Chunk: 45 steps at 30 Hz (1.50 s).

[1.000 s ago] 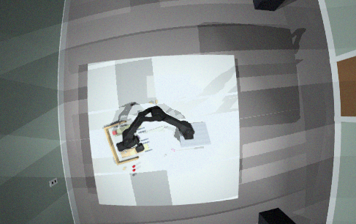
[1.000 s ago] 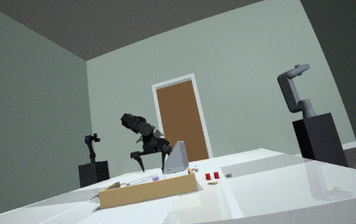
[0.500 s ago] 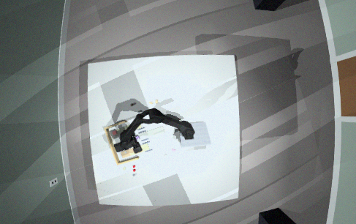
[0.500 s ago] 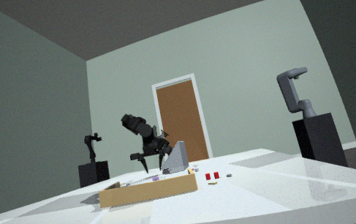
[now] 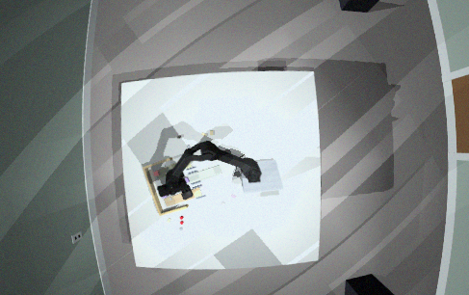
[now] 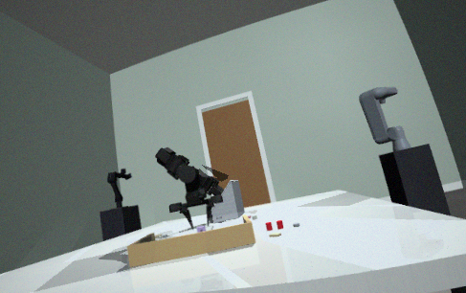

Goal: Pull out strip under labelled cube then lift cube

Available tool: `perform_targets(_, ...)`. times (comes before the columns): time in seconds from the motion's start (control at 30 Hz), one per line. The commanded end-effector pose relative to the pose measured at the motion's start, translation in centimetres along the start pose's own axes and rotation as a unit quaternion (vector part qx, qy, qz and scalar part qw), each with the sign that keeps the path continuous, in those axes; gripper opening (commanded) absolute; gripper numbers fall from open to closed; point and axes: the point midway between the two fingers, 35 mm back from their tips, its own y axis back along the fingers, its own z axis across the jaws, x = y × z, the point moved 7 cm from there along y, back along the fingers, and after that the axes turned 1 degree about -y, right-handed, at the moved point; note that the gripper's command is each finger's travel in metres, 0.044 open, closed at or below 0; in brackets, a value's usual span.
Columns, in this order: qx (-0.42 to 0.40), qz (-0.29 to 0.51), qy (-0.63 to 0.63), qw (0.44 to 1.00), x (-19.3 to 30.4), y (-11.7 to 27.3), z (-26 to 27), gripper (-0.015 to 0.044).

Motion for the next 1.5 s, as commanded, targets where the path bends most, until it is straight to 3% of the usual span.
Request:
perform_targets(0.0, 0.001, 0.003, 0.005, 1.0, 0.1, -0.9, 0.2, 0.025)
perform_targets(0.43, 0.002, 0.004, 0.005, 1.0, 0.2, -2.2, 0.1, 0.025)
perform_targets(0.57, 0.001, 0.002, 0.001, 1.0, 0.1, -2.0, 0.0, 0.0145)
perform_targets(0.8, 0.001, 0.002, 0.001, 1.0, 0.1, -2.0, 0.0, 0.0098)
perform_targets(0.93, 0.001, 0.002, 0.001, 1.0, 0.3, -1.8, 0.1, 0.0)
perform_targets(1.47, 0.001, 0.004, 0.006, 1.0, 5.8, 2.3, 2.0, 0.0)
